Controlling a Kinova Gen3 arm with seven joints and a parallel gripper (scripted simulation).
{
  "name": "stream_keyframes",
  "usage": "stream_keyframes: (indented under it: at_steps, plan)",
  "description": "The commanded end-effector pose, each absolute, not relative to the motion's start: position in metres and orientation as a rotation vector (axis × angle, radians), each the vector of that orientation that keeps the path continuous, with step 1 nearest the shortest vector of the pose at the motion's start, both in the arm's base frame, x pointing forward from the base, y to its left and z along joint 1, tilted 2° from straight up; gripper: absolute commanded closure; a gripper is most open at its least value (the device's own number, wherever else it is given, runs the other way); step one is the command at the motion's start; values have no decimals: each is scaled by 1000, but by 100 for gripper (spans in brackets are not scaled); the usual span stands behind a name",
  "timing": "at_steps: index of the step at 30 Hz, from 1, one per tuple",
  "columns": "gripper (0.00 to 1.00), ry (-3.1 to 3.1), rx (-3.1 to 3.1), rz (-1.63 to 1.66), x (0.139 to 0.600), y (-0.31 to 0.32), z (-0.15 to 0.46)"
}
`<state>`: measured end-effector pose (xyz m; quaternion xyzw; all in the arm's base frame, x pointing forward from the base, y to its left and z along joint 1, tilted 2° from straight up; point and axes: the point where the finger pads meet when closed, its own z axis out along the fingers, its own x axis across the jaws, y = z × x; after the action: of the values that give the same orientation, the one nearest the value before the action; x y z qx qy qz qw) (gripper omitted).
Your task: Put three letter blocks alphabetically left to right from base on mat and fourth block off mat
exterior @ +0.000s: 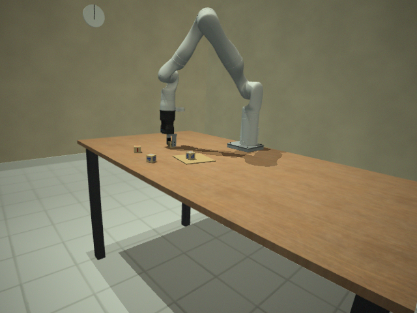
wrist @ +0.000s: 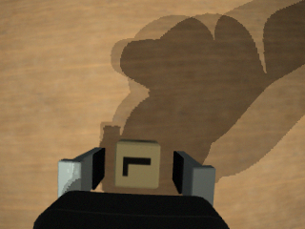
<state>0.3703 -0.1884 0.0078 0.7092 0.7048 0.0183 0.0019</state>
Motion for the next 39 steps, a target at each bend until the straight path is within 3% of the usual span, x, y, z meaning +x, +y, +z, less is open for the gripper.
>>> stream_keyframes:
  at_steps: [1,21,22,38,39]
  plan:
    - [0,2210,2231,52,369,-190,3]
    - [0,2210,2231,52,369,-190,-2]
    - [13,2210,2231,52,369,-190,-2]
    - [13,2210,2231,52,369,-190,-2]
    - [43,2210,2231,52,369,-190,-2]
